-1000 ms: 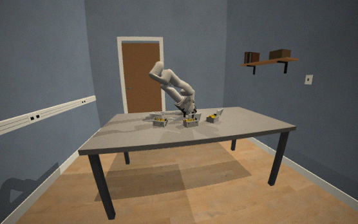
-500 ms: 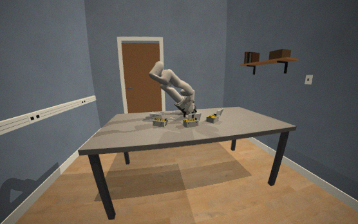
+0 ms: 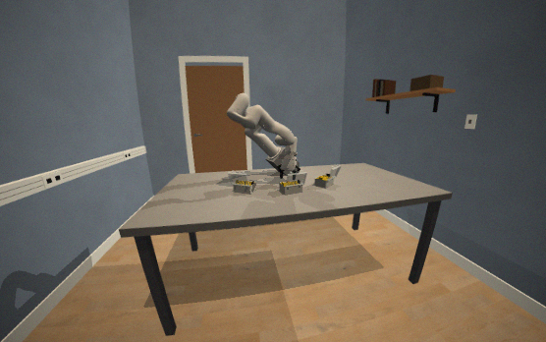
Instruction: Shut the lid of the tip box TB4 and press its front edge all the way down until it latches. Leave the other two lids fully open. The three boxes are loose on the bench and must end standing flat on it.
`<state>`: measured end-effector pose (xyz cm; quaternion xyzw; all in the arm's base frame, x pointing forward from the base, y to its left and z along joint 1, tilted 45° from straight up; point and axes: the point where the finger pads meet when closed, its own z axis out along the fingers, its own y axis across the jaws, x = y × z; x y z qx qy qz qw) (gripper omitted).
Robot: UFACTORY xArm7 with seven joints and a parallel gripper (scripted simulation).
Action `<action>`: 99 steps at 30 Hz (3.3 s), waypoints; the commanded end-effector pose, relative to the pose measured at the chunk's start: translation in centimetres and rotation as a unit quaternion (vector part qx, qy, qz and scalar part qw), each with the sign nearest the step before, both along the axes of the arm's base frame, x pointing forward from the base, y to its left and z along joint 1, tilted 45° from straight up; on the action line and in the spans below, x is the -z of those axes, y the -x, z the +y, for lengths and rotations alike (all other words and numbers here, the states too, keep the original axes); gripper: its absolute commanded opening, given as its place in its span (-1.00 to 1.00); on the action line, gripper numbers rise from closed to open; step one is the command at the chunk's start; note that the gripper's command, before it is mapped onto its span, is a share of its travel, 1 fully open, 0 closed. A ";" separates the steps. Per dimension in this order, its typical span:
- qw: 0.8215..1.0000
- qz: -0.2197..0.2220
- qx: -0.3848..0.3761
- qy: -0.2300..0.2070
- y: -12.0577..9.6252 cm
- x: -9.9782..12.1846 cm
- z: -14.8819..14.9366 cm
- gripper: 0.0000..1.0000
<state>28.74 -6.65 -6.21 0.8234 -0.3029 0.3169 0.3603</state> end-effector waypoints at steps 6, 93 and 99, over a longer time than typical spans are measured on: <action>1.000 -0.001 -0.001 -0.001 0.5 -3.2 3.2 1.00; 0.899 0.378 -0.221 0.007 -12.8 -13.4 10.9 -1.00; 0.899 0.378 -0.222 0.007 -15.8 -14.0 11.1 -1.00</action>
